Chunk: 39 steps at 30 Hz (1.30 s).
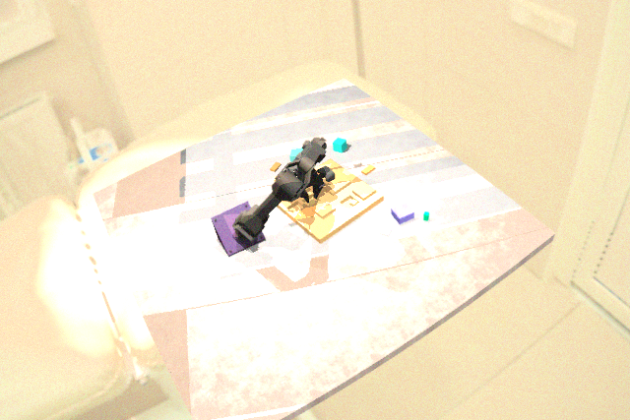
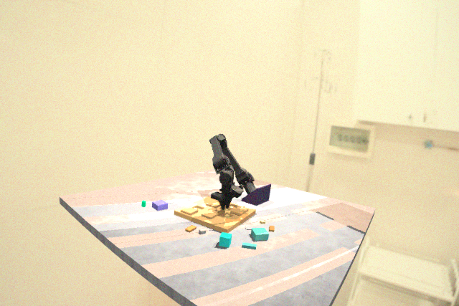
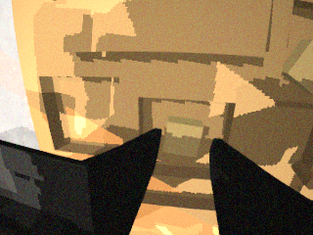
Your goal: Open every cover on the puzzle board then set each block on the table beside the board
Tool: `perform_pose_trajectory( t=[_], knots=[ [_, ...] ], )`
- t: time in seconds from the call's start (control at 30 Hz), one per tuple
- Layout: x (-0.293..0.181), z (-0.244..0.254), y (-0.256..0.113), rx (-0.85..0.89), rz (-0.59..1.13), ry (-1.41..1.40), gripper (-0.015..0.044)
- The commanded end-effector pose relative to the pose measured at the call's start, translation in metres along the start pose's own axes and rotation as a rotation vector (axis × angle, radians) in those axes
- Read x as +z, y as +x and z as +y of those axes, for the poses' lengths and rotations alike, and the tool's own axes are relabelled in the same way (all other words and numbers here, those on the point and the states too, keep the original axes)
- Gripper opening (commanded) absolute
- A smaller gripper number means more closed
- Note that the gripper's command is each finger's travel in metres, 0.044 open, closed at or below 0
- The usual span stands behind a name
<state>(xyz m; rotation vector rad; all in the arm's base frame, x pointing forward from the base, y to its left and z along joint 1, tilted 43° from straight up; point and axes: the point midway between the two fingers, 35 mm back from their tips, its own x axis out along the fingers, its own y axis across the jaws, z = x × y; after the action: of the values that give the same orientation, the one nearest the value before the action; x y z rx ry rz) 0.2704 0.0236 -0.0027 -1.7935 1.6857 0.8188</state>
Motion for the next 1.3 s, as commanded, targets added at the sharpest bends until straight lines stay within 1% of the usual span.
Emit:
perform_pose_trajectory(
  t=[0.0, 0.17, 0.5, 0.67, 1.27],
  knots=[
    [0.000, 0.002, 0.005, 0.003, 0.005, -0.007, 0.0144],
    [0.000, 0.002, 0.007, 0.003, 0.005, -0.007, 0.0144],
    [0.000, 0.000, 0.004, 0.002, 0.001, 0.000, 0.0080],
    [0.000, 0.000, 0.003, 0.002, 0.001, 0.000, 0.0080],
    [0.001, 0.000, -0.019, 0.002, 0.001, -0.004, 0.0080]
  ],
)
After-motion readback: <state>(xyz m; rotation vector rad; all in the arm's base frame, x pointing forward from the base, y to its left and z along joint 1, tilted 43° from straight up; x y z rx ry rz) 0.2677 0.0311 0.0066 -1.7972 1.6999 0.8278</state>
